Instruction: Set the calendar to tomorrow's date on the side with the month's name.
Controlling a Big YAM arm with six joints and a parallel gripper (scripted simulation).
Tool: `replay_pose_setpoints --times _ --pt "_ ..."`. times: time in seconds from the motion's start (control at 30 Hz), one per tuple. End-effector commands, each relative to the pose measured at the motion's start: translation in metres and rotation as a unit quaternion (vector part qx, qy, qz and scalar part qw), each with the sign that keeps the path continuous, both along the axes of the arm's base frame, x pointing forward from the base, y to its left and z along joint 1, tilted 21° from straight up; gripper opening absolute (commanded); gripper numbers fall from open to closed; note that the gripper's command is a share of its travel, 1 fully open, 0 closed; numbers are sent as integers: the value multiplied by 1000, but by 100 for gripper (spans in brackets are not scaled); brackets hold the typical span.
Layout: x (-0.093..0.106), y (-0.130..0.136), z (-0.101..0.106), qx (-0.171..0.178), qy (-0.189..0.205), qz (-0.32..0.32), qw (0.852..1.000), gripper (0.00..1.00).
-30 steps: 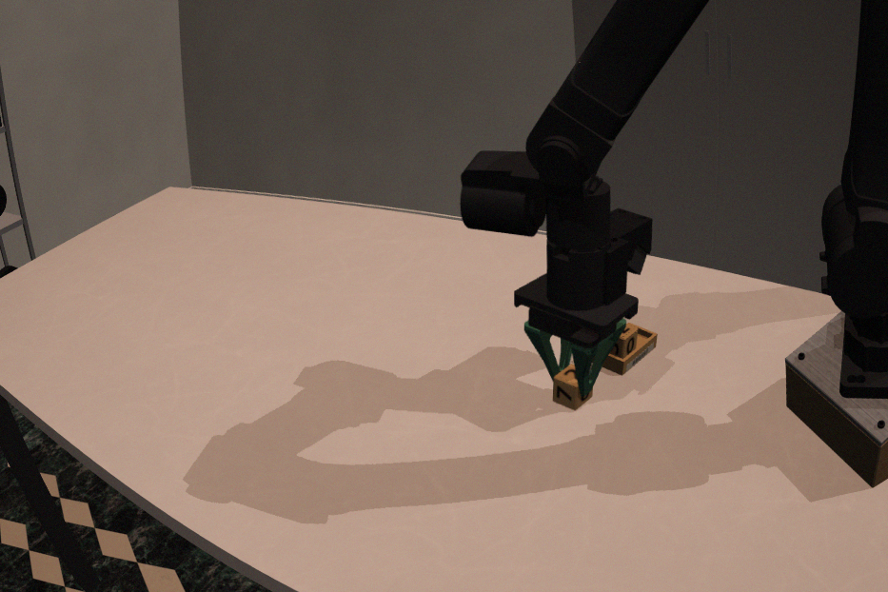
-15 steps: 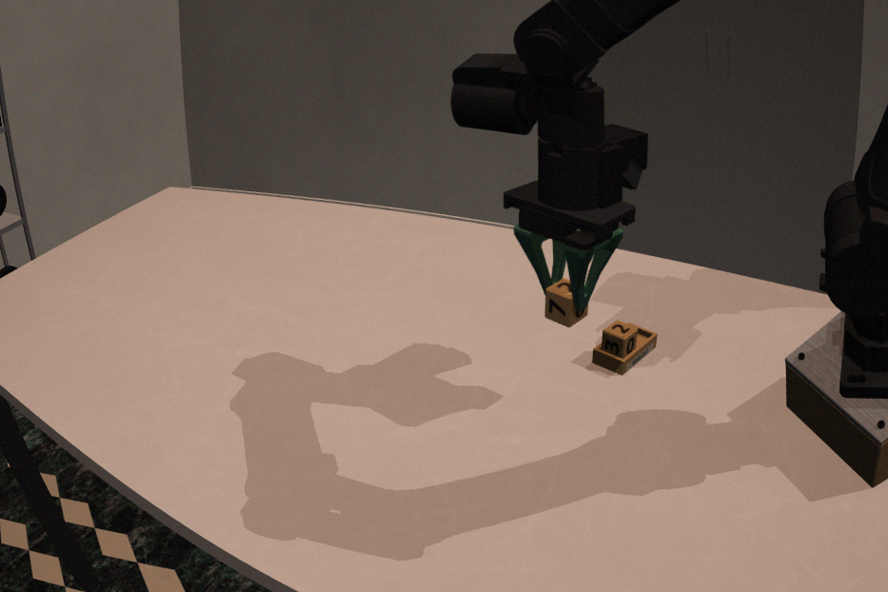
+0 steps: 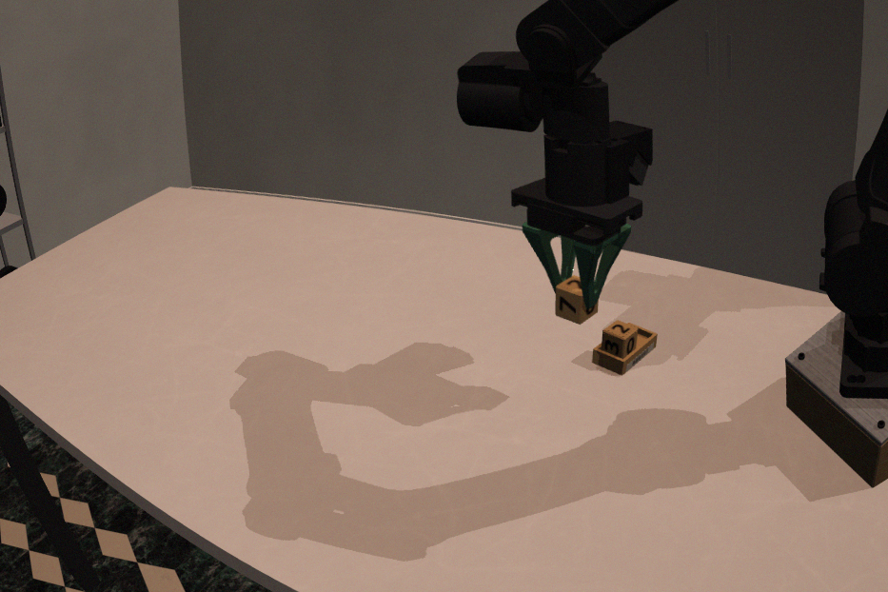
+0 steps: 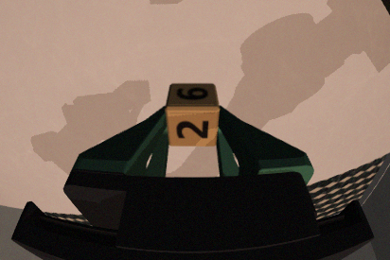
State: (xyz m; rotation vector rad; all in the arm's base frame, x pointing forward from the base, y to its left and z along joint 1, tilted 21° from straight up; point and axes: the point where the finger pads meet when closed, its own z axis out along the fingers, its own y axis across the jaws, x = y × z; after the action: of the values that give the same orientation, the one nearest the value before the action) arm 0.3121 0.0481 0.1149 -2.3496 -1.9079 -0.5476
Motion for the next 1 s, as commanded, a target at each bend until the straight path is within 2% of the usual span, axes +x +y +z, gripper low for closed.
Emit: replay_pose_setpoints --times 0.0,0.1,0.13,0.27,0.33,0.77,0.97 --pt "-1 -23 -5 -3 7 -6 1000 26" --pt "-9 -66 -16 -2 11 -10 1000 26" --pt "-9 -66 -16 -4 11 -10 1000 26" --pt "-25 -114 -28 3 9 -16 1000 26" --pt "-22 -124 -23 0 0 -17 1000 26" --pt "-16 -119 -21 -4 -7 -4 1000 26" --pt "-21 -116 -33 0 0 -10 1000 26"
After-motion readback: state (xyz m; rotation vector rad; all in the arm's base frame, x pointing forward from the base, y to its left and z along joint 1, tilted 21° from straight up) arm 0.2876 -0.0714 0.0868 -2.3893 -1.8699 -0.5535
